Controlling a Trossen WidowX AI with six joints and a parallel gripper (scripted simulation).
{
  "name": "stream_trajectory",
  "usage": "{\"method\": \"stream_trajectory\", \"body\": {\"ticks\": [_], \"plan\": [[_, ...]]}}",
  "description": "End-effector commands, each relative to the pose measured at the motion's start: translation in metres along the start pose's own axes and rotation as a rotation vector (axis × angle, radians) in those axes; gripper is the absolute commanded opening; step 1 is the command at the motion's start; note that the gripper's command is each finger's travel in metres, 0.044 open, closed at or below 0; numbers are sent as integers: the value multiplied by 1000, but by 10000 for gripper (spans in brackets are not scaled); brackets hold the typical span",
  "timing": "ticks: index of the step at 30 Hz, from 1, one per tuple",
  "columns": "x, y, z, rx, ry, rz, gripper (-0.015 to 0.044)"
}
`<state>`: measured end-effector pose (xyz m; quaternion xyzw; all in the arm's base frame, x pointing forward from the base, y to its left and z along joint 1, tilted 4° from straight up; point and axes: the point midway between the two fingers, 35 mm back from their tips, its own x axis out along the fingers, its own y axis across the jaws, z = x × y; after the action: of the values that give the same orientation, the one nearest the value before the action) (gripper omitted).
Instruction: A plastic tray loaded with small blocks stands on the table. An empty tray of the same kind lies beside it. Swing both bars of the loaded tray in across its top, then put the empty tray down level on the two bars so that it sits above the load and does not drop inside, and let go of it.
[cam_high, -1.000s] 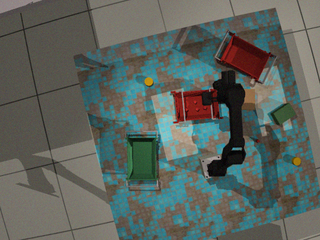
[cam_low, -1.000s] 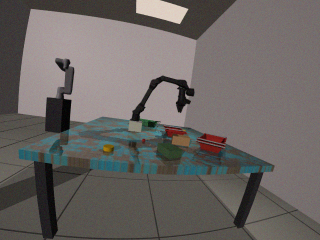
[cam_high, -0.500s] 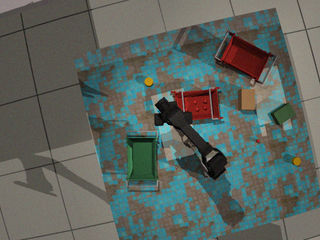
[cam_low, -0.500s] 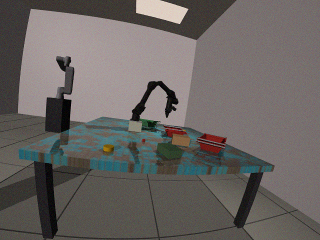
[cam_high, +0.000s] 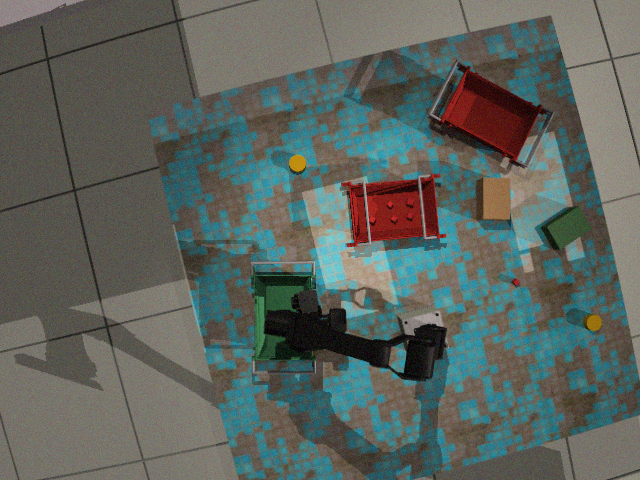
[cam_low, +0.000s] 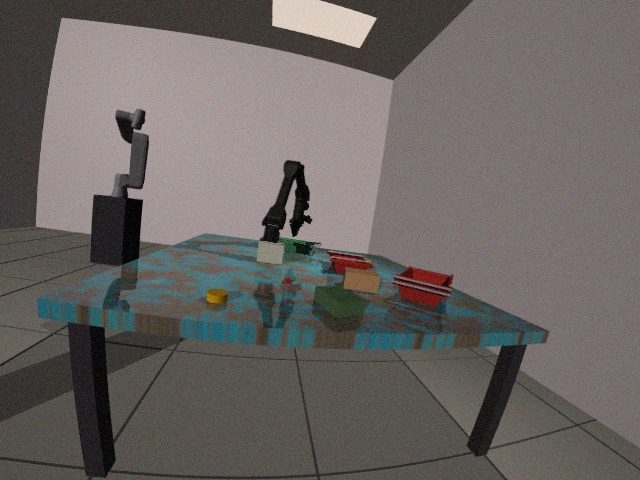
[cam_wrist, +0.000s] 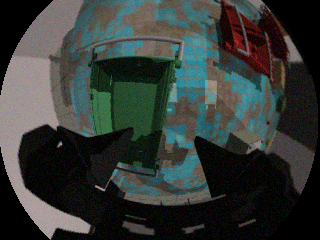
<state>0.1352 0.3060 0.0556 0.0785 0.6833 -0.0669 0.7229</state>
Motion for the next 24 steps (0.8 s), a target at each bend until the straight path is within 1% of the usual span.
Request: {"method": "stream_trajectory", "body": {"ticks": [1, 5, 8, 20, 24], "plan": [[-1, 1, -11, 26, -12, 17, 440], [0, 1, -11, 26, -12, 17, 440], [8, 2, -11, 26, -12, 18, 440], [76, 3, -10, 26, -12, 17, 440], [85, 2, -10, 26, -12, 17, 440]]}}
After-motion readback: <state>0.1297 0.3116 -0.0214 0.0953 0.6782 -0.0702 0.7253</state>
